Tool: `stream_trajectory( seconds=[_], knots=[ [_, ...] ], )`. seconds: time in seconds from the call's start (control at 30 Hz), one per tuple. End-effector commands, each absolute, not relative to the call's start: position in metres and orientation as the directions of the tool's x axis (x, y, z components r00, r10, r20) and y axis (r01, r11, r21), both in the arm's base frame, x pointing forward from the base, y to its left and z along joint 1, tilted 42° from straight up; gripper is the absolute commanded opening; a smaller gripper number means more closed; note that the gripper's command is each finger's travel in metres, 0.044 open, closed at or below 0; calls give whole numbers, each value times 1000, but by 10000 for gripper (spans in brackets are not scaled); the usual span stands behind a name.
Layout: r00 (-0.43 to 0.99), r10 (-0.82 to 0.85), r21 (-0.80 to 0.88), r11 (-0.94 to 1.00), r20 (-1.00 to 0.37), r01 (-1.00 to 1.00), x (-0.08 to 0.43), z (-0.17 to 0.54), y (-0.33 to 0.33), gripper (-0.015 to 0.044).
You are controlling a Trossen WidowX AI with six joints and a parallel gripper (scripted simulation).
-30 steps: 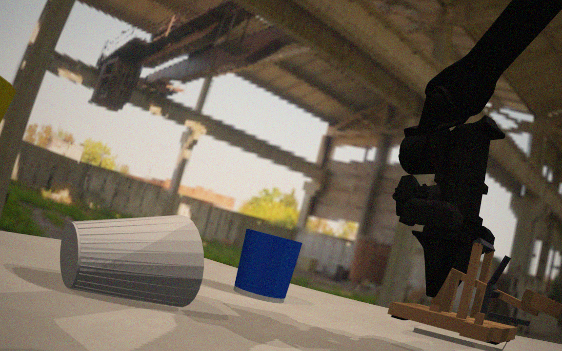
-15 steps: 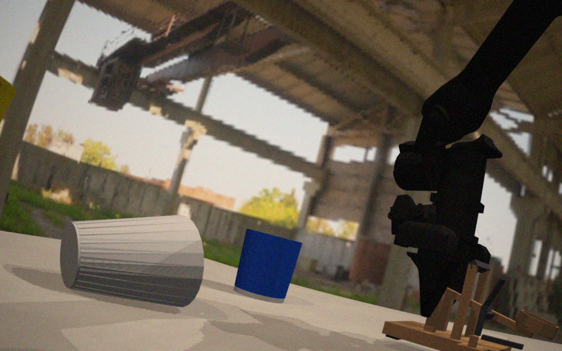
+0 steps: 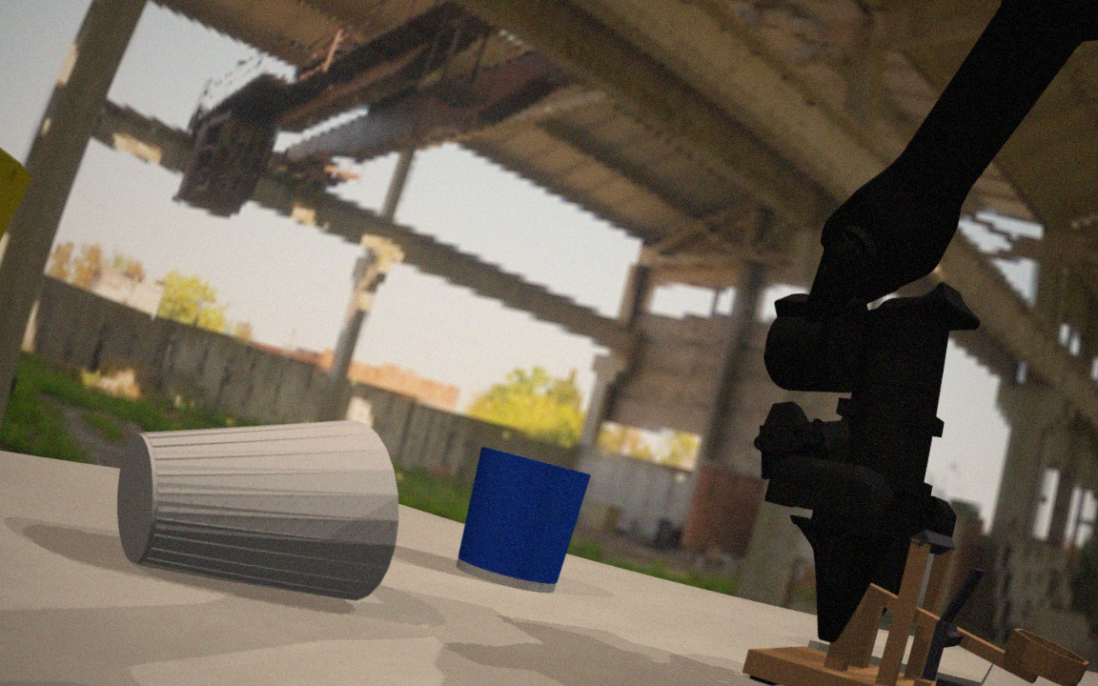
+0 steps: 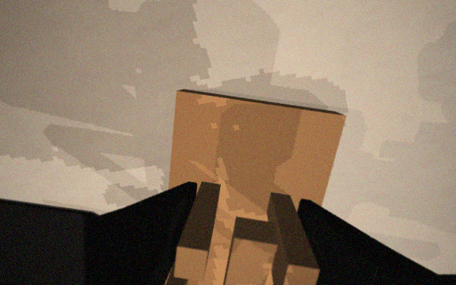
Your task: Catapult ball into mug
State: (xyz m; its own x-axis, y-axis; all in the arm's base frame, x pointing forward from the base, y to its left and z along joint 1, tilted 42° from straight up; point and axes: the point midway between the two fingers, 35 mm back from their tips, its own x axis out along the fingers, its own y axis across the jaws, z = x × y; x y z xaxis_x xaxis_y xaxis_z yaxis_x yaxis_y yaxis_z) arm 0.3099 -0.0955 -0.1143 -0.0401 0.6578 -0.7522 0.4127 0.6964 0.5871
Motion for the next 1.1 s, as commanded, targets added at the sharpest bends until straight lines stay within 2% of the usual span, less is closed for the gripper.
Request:
stream_trajectory(
  seconds=[0.0, 0.37, 0.47, 0.63, 0.97, 1.07],
  knots=[
    [-38, 658, 588, 696, -752, 413, 310, -114, -96, 79],
    [-38, 658, 587, 696, -752, 413, 310, -112, -98, 368],
    [-39, 656, 585, 697, -754, 414, 314, -85, -125, 440],
    [-40, 655, 584, 698, -754, 414, 312, -39, -162, 440],
    [-24, 656, 588, 692, -755, 419, 311, -45, -157, 440],
    [-24, 656, 588, 692, -754, 419, 311, -70, -135, 440]
  ],
)
